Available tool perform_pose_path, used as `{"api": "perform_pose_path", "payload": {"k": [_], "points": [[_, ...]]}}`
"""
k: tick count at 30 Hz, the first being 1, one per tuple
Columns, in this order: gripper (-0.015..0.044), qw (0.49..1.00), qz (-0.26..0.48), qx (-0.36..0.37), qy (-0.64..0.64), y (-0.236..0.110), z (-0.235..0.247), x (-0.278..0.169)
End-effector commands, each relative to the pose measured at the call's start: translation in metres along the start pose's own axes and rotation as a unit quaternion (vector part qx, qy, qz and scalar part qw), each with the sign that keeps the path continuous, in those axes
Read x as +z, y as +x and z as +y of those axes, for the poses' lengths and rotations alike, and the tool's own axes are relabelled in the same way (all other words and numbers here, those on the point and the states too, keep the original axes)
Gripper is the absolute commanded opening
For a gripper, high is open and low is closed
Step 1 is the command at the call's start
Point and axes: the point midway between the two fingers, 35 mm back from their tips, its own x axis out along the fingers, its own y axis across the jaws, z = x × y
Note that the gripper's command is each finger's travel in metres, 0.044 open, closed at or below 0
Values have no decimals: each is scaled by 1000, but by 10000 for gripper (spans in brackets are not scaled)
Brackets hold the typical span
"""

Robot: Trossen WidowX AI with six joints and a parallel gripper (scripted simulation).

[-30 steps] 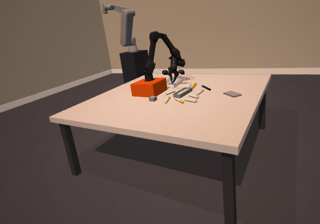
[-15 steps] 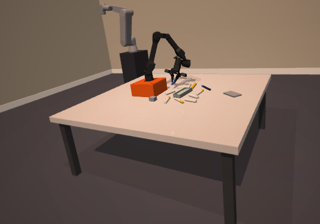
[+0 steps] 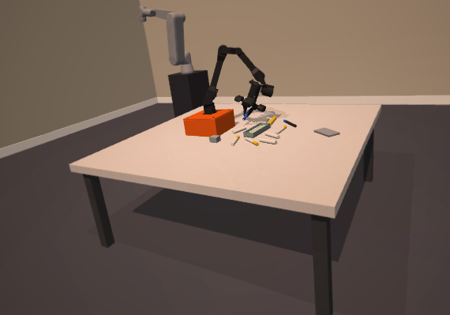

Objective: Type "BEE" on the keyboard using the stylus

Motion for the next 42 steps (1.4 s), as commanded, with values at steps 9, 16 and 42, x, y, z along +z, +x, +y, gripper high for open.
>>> {"api": "perform_pose_path", "payload": {"k": [9, 16, 42], "points": [[0, 993, 119, -23, -6, -11, 16, 19], [0, 982, 186, -19, -3, -17, 28, 34], [0, 888, 441, 128, -16, -63, 72, 111]]}}
